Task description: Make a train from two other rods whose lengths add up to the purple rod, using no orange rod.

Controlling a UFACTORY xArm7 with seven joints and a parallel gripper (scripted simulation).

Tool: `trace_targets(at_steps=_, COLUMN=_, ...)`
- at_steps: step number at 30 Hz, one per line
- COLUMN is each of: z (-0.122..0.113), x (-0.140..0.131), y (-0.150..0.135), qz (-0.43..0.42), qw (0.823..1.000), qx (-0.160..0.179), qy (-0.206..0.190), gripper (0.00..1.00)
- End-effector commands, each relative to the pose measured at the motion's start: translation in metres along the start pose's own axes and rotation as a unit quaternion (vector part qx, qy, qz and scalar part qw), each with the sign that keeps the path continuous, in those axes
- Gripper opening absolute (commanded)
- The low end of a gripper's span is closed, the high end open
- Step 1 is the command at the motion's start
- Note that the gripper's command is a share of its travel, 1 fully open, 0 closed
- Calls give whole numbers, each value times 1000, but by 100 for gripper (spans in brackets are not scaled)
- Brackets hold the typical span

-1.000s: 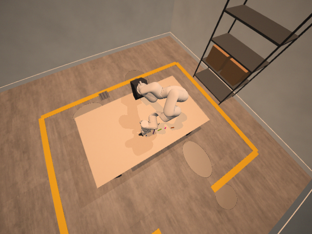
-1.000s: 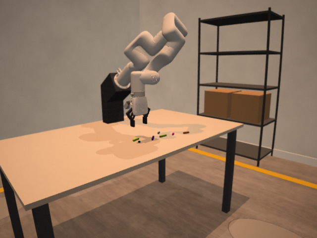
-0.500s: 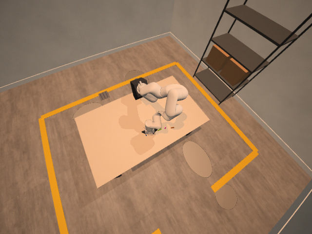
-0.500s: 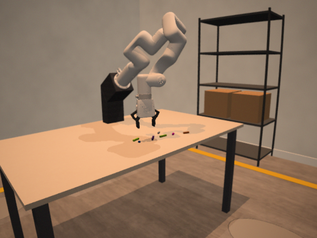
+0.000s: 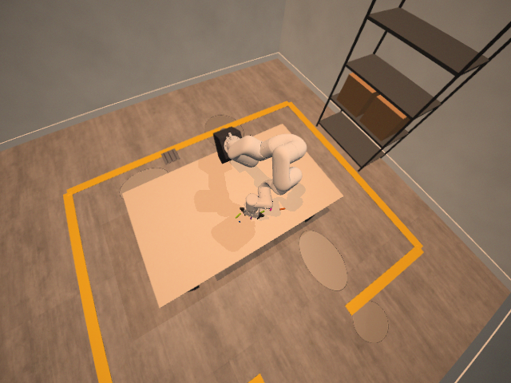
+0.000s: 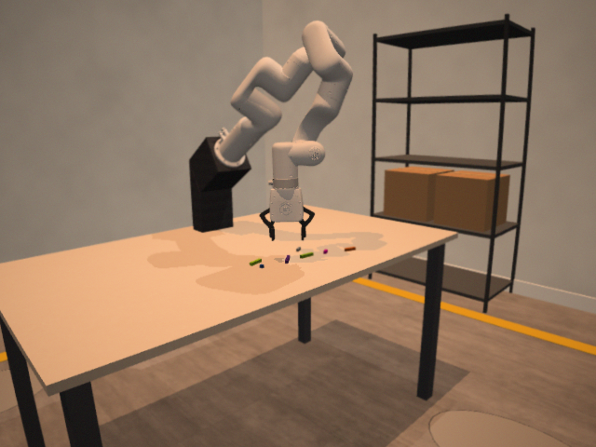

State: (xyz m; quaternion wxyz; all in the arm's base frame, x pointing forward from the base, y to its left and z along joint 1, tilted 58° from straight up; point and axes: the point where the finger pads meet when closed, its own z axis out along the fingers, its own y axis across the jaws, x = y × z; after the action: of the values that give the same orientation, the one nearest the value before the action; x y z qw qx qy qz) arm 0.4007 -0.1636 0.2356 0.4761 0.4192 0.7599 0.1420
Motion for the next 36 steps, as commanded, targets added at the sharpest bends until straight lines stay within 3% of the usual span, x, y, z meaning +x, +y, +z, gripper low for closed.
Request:
trace_targets(at_steps=1, z=1, x=11, y=13, qz=83, qw=996, qx=8, qy=3, gripper=100)
trace_targets(at_steps=11, z=1, x=41, y=37, qz=253, qw=967, qx=10, qy=4, gripper=100)
trace_targets(at_steps=13, z=1, x=41, y=37, qz=253, qw=967, qx=10, qy=4, gripper=100)
trace_targets(at_steps=19, z=-2, x=63, y=51, qz=364, qw=931, qx=14, qy=5, gripper=100)
trace_targets(at_steps=26, z=-4, x=69, y=54, qz=393, qw=919, qx=15, qy=6, gripper=100)
trace_targets(at_steps=27, z=-4, x=69, y=54, qz=393, qw=919, qx=15, qy=6, gripper=24)
trace_targets(at_steps=36, z=-4, x=69, y=54, qz=393, qw=919, qx=15, qy=6, gripper=24)
